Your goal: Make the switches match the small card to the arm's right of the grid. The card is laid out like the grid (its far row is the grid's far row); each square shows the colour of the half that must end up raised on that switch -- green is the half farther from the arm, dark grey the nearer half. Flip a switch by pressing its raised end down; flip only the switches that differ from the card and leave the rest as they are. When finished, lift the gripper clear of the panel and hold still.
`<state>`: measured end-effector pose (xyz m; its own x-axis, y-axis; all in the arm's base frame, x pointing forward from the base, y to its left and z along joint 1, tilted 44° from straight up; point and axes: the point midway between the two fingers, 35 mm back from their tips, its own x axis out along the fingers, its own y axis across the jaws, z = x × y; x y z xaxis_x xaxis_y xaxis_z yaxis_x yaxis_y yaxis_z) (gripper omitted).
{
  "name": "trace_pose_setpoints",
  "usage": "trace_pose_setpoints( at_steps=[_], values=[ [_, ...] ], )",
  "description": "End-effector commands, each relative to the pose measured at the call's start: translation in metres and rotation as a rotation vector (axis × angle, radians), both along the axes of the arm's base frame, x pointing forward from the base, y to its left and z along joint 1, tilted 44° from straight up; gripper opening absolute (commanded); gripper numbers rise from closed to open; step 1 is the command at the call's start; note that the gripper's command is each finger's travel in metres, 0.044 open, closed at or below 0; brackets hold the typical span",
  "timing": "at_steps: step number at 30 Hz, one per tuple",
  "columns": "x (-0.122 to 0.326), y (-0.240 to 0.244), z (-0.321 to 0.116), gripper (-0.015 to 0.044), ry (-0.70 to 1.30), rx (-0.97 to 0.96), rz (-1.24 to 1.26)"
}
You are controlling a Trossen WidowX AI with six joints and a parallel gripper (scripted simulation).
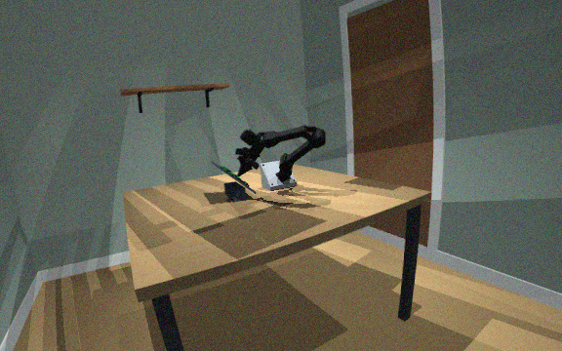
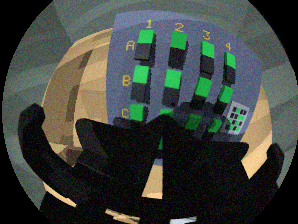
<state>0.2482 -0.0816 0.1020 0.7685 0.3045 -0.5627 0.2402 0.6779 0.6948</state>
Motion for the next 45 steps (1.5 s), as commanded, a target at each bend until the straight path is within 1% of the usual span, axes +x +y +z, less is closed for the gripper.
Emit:
trace_pose_setpoints(
  at_steps=[1, 39, 41, 45],
  values=[
    [0.000, -0.001, -0.001, 0.0000, 0.005, -0.001, -0.005],
    [0.004, 0.001, -0.004, 0.0000, 0.005, -0.001, -0.005],
    [-0.002, -0.002, 0.000, 0.0000, 0.003, -0.003, -0.001],
    [-0.035, -0.015, 0.021, 0.0000, 0.002, -0.008, -0.014]
  ],
)
